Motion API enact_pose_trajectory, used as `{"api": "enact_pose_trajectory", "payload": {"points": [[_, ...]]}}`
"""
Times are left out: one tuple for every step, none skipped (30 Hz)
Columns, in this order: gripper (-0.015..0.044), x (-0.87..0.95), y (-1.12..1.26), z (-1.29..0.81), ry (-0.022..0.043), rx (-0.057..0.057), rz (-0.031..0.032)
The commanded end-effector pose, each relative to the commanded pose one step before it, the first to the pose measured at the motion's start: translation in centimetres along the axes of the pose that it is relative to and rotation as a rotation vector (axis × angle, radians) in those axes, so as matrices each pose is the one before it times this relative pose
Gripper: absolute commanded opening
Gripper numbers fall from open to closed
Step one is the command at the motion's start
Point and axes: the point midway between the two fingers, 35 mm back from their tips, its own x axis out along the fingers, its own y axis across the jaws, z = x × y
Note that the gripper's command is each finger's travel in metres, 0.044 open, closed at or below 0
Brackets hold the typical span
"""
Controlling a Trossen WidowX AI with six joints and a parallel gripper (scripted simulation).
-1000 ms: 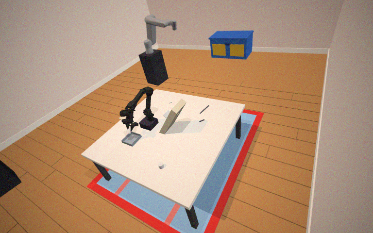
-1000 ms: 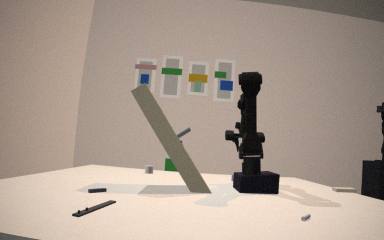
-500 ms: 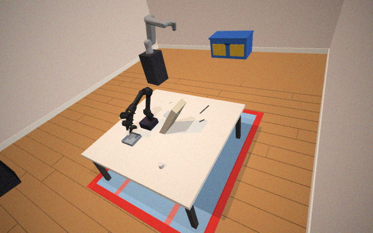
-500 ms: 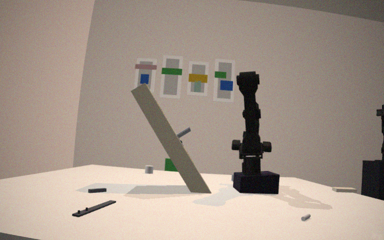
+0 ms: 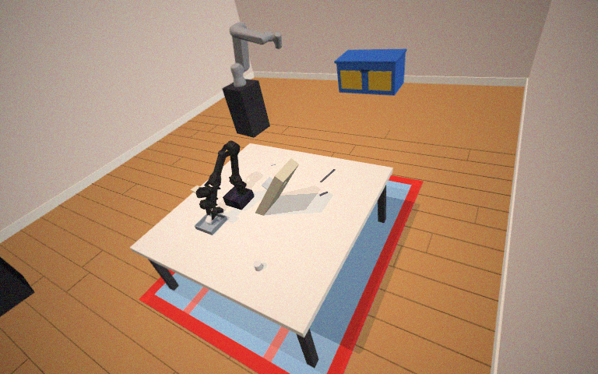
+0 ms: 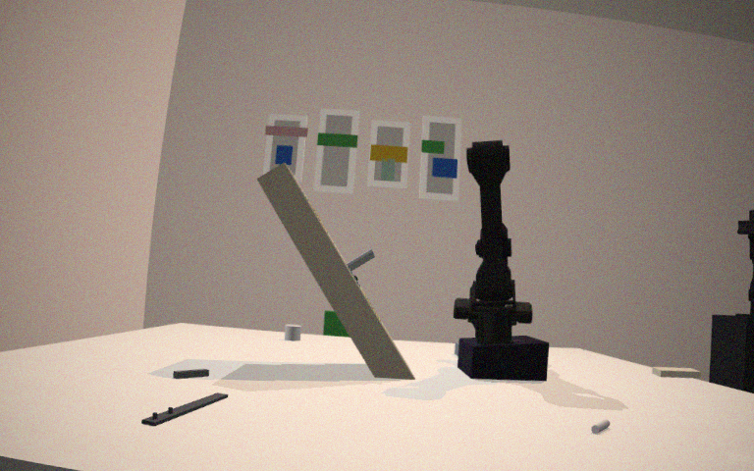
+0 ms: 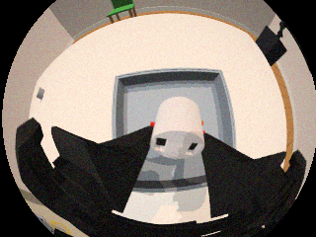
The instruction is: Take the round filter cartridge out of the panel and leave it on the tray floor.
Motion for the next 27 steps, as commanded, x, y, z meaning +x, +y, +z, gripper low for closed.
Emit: {"api": "enact_pose_trajectory", "payload": {"points": [[0.0105, -0.065, -0.01, 0.17, -0.00501, -0.0003, -0.0002], [0.0131, 0.0, 0.0, 0.0, 0.0, 0.0, 0.0], [0.0157, 0.0, 0.0, 0.0, 0.0, 0.0, 0.0], [0.0184, 0.0, 0.0, 0.0, 0.0, 0.0, 0.0], [0.021, 0.0, 0.0, 0.0, 0.0, 0.0, 0.0], [0.0236, 0.0, 0.0, 0.0, 0.0, 0.0, 0.0], [0.0262, 0.0, 0.0, 0.0, 0.0, 0.0, 0.0], [0.0289, 0.0, 0.0, 0.0, 0.0, 0.0, 0.0], [0.0315, 0.0, 0.0, 0.0, 0.0, 0.0, 0.0], [0.0341, 0.0, 0.0, 0.0, 0.0, 0.0, 0.0], [0.0368, 0.0, 0.0, 0.0, 0.0, 0.0, 0.0], [0.0394, 0.0, 0.0, 0.0, 0.0, 0.0, 0.0], [0.042, 0.0, 0.0, 0.0, 0.0, 0.0, 0.0], [0.044, 0.0, 0.0, 0.0, 0.0, 0.0, 0.0], [0.044, 0.0, 0.0, 0.0, 0.0, 0.0, 0.0], [0.044, 0.0, 0.0, 0.0, 0.0, 0.0, 0.0], [0.044, -0.16, -0.002, 0.141, 0.00001, 0.0, -0.00001], [0.044, -0.494, -0.005, 0.411, 0.00003, 0.0, -0.00003], [0.044, -0.873, -0.004, 0.649, 0.00009, 0.0, -0.00004], [0.044, -1.258, 0.005, 0.787, 0.00021, 0.0, -0.00005], [0.044, -1.357, 0.018, 0.689, 0.00031, 0.0, -0.00004], [0.044, -1.077, 0.023, 0.446, 0.0003, 0.0, -0.00002], [0.044, -0.669, 0.018, 0.237, 0.00021, 0.0, -0.00001], [0.044, -0.227, 0.007, 0.074, 0.00007, 0.0, 0.0], [0.044, 0.0, 0.0, 0.0, 0.0, 0.0, 0.0], [0.044, 1.363, -0.059, -0.402, -0.00719, 0.0024, -0.00406], [0.044, 0.0, 0.0, 0.0, 0.0, 0.0, 0.0]]}}
